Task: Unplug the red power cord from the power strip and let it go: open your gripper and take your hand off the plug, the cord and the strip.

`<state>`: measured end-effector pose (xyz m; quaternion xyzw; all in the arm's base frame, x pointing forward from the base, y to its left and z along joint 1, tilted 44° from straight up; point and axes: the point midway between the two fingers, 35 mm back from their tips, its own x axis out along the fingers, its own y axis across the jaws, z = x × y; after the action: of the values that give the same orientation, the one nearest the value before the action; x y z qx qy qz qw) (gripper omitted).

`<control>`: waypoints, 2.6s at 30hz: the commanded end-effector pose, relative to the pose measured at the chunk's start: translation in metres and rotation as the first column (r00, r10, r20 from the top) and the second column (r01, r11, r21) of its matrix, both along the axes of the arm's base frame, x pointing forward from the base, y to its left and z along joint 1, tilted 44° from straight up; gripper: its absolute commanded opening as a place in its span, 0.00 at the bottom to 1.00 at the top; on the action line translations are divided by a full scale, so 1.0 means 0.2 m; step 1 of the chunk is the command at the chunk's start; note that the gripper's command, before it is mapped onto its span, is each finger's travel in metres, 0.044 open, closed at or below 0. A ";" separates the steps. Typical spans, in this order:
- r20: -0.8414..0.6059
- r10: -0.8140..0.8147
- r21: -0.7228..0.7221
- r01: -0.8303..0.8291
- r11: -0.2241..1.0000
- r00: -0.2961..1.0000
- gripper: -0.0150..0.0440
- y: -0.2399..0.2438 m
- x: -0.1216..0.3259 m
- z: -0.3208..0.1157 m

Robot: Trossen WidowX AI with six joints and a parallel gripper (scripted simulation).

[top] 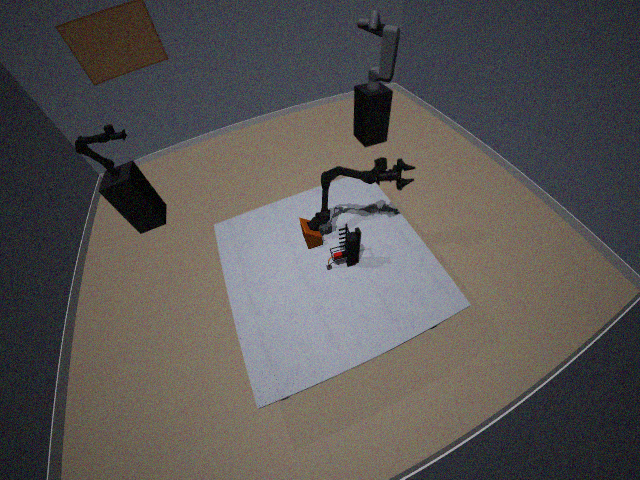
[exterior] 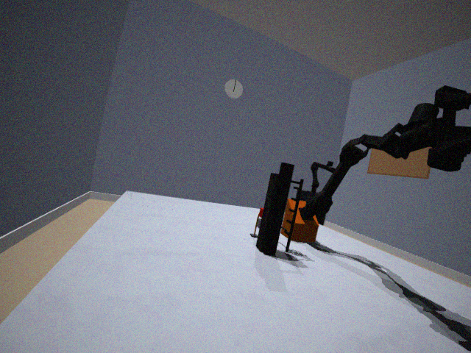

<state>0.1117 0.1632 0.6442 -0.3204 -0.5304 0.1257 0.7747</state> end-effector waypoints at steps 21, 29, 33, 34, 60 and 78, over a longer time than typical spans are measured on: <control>-0.614 -0.095 -0.178 -0.021 0.984 0.783 0.53 0.15 0.92 -0.71; -0.860 -0.112 -0.110 0.033 0.993 0.498 0.53 -0.07 1.26 -1.10; -0.945 -0.080 -0.053 0.095 0.994 0.316 0.53 -0.23 1.38 -1.31; -0.961 -0.067 -0.037 0.115 0.993 0.268 0.53 -0.27 1.41 -1.36; -0.576 0.674 0.093 0.782 0.616 -0.463 0.53 -1.05 1.35 -2.54; 0.319 0.904 -0.675 0.738 0.005 0.286 0.53 -0.97 0.72 -2.95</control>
<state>0.2599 -0.0324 0.0544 -0.6790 -0.6121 0.3030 -0.2693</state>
